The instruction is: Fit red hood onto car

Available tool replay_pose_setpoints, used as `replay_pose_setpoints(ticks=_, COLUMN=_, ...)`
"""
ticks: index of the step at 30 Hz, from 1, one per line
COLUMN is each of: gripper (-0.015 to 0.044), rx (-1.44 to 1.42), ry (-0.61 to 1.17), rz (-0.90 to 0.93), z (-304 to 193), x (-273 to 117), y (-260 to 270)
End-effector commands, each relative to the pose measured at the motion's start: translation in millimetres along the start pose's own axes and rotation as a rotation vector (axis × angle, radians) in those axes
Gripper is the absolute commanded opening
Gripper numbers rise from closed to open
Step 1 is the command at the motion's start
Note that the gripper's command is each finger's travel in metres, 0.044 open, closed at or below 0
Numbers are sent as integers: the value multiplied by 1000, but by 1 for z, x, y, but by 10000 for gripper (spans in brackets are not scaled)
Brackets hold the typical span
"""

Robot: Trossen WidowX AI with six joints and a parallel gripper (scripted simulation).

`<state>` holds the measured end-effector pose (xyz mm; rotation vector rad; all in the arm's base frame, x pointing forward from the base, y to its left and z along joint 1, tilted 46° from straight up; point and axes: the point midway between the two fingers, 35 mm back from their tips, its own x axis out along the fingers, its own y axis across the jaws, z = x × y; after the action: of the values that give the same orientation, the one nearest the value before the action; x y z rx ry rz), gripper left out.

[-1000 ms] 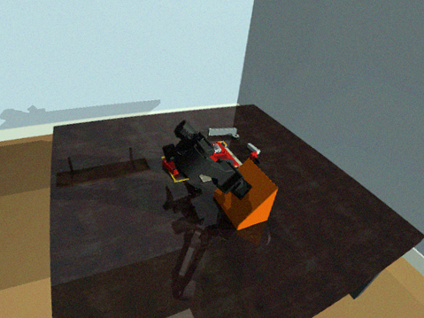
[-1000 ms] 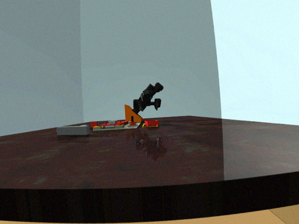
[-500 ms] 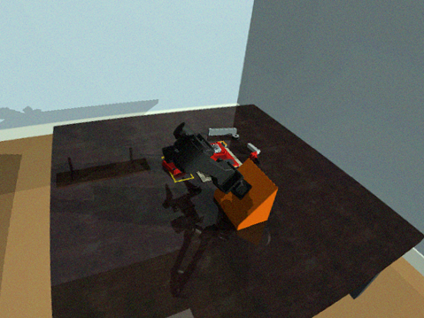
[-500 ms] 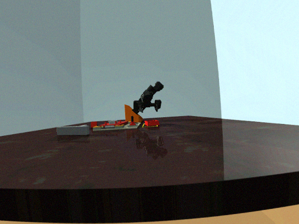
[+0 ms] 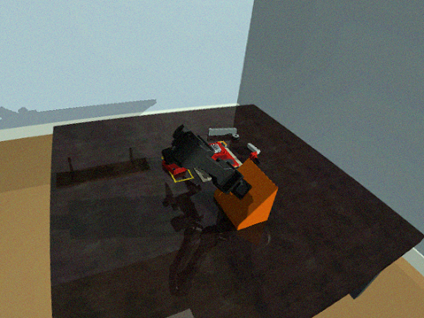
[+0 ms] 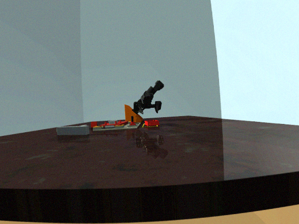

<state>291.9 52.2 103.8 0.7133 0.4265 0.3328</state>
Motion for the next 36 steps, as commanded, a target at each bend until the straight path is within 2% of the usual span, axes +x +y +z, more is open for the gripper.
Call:
replay_pose_setpoints(ticks=1, gripper=440, rx=7, ry=3, rz=-5, z=-3, x=2, y=-1)
replay_pose_setpoints(ticks=36, gripper=440, rx=6, ry=-1, rz=-2, z=-18, x=16, y=2)
